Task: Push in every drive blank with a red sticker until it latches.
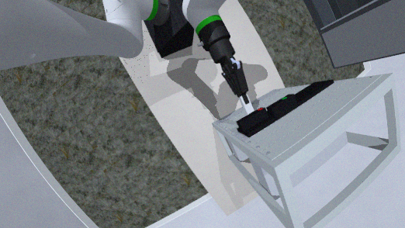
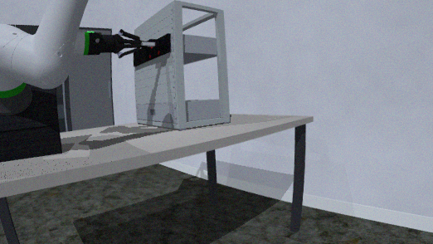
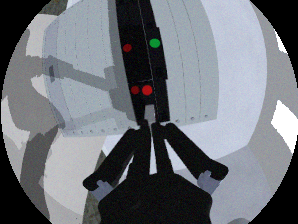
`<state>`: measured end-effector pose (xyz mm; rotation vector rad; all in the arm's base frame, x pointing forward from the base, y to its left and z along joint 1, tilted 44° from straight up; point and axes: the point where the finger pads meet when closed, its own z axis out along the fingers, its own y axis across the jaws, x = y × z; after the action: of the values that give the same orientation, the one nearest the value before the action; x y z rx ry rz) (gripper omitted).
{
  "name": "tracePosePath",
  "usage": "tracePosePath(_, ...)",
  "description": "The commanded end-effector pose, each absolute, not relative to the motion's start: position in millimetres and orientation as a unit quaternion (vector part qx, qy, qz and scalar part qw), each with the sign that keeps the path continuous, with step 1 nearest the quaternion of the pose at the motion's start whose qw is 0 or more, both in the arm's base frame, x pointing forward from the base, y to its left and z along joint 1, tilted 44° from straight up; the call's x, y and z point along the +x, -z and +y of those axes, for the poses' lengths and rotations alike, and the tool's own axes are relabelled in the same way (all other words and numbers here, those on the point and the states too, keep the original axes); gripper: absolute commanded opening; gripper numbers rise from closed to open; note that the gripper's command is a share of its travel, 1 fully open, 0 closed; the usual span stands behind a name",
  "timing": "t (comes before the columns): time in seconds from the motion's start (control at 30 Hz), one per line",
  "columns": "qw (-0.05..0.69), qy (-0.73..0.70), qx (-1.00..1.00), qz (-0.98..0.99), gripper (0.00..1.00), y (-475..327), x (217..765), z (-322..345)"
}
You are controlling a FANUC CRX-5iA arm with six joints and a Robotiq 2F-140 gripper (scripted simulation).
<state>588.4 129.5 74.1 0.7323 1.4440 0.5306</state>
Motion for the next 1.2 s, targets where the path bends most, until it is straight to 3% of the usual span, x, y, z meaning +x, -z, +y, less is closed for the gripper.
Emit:
tracePosePath(0.0,0.659,-0.235,0.323,0.638,0.0,-74.2,588.4,129.8)
tracePosePath(1.17,0.659,-0.235,0.323,0.638,0.0,-73.9,600.8,128.0)
